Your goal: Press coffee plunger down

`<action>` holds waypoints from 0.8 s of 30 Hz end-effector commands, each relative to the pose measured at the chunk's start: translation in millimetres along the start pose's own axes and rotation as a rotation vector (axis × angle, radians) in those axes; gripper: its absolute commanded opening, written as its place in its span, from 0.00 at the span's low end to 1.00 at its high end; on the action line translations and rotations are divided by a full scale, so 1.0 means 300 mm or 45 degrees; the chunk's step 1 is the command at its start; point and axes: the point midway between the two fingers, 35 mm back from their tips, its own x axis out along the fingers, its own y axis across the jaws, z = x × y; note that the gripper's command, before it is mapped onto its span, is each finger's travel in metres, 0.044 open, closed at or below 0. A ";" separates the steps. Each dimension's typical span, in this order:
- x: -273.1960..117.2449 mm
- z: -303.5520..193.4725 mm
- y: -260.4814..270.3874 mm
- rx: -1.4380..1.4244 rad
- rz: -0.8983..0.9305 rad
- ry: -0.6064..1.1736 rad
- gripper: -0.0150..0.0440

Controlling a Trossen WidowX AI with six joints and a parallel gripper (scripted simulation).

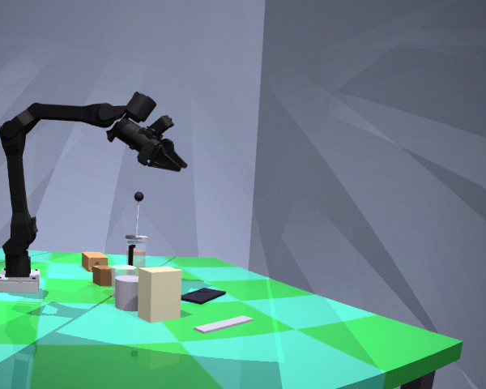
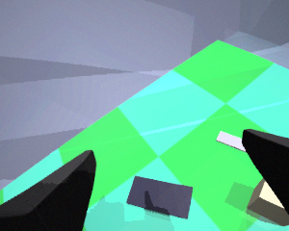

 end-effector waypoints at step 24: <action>-0.370 -0.536 0.486 -0.733 0.861 0.128 1.00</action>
